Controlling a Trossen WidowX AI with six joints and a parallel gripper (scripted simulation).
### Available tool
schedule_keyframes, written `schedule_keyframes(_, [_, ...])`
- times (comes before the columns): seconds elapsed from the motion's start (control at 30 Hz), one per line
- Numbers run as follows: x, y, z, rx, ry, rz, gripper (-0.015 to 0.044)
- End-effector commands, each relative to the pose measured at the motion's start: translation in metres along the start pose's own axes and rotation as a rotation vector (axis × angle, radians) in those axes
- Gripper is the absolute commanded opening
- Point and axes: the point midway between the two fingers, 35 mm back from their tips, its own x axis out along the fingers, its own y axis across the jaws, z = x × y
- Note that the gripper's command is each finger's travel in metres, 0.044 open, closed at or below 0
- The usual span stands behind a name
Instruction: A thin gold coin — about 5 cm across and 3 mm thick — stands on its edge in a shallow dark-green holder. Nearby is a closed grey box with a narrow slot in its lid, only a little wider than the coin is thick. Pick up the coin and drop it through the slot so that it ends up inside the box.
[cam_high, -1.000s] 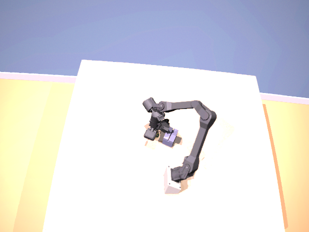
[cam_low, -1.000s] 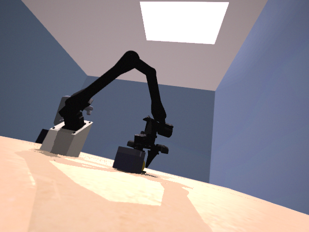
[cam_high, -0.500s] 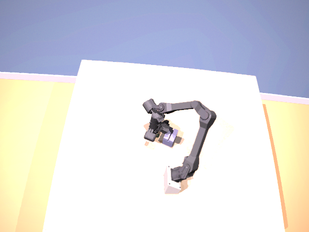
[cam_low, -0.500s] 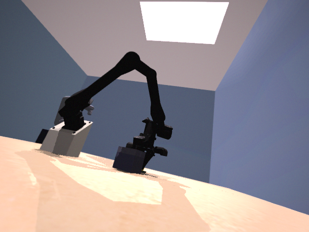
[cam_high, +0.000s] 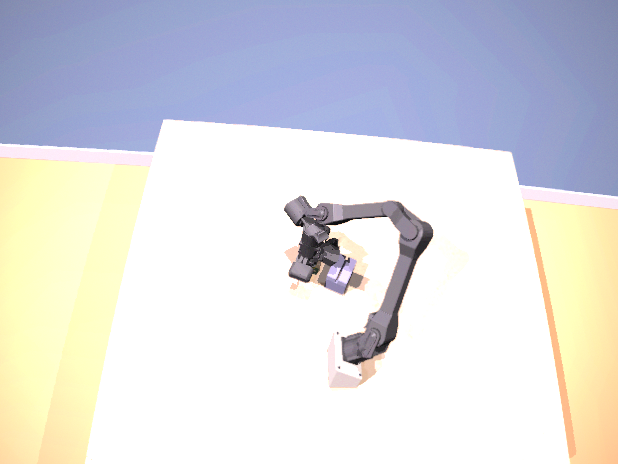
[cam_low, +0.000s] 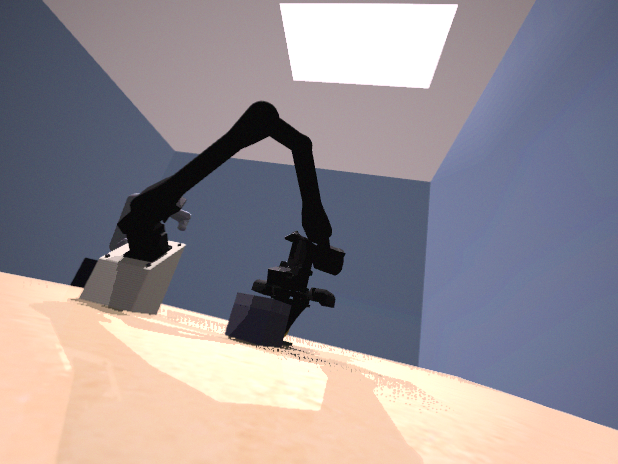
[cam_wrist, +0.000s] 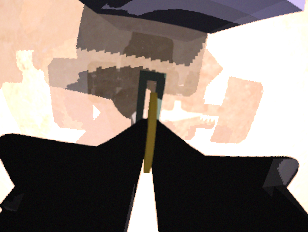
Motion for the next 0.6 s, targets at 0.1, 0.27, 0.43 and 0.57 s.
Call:
schedule_keyframes(0.1, [-0.018,0.003,-0.003,0.010,0.009,0.000,0.0000])
schedule_keyframes(0.27, [-0.031,0.003,-0.003,0.010,0.010,0.000,0.0000])
schedule_keyframes(0.43, [-0.043,0.003,-0.003,0.010,0.011,-0.001,0.0000])
schedule_keyframes(0.57, [-0.054,0.003,-0.003,0.010,0.011,-0.001,0.0000])
